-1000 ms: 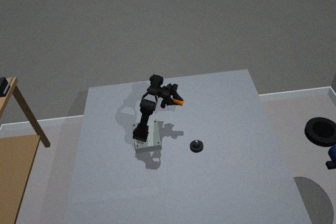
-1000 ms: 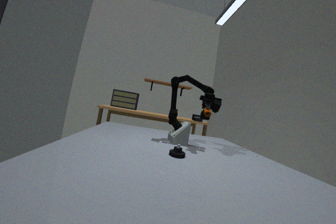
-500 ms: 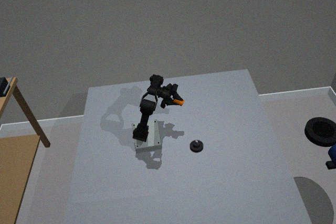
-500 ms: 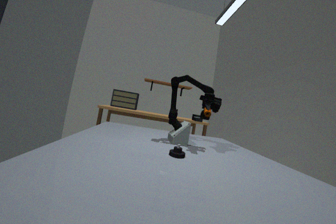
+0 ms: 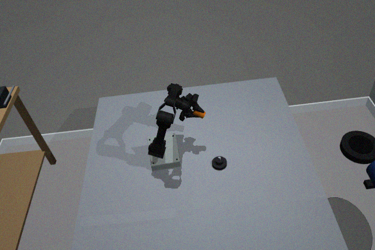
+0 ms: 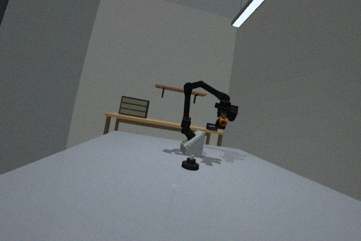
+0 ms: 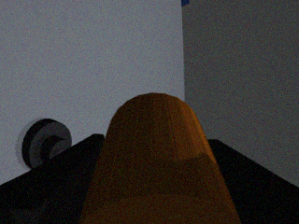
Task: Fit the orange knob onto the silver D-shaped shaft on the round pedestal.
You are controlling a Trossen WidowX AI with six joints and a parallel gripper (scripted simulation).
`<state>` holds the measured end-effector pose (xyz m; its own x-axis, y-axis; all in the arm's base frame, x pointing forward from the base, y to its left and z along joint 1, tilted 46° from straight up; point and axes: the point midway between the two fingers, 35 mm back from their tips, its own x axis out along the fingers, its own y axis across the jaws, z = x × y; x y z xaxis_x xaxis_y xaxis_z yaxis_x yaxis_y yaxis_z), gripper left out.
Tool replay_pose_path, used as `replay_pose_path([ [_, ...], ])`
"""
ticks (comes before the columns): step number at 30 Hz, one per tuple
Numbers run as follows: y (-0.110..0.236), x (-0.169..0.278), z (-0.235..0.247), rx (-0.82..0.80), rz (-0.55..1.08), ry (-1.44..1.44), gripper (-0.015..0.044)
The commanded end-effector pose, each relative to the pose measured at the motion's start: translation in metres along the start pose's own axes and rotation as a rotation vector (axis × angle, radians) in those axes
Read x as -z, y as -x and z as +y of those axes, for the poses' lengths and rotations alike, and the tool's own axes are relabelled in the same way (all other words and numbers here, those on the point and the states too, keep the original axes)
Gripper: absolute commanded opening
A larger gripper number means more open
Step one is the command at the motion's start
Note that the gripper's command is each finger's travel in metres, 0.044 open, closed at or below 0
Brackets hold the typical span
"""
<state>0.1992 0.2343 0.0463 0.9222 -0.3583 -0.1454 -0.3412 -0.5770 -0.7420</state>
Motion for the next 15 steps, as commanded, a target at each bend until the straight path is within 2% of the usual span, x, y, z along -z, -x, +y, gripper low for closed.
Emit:
replay_pose_path([
  [1, -0.004, 0.0, 0.004, -0.026, 0.0, 0.007, 0.0],
  [15, -0.029, 0.0, 0.026, -0.396, 0.002, 0.01, 0.0],
])
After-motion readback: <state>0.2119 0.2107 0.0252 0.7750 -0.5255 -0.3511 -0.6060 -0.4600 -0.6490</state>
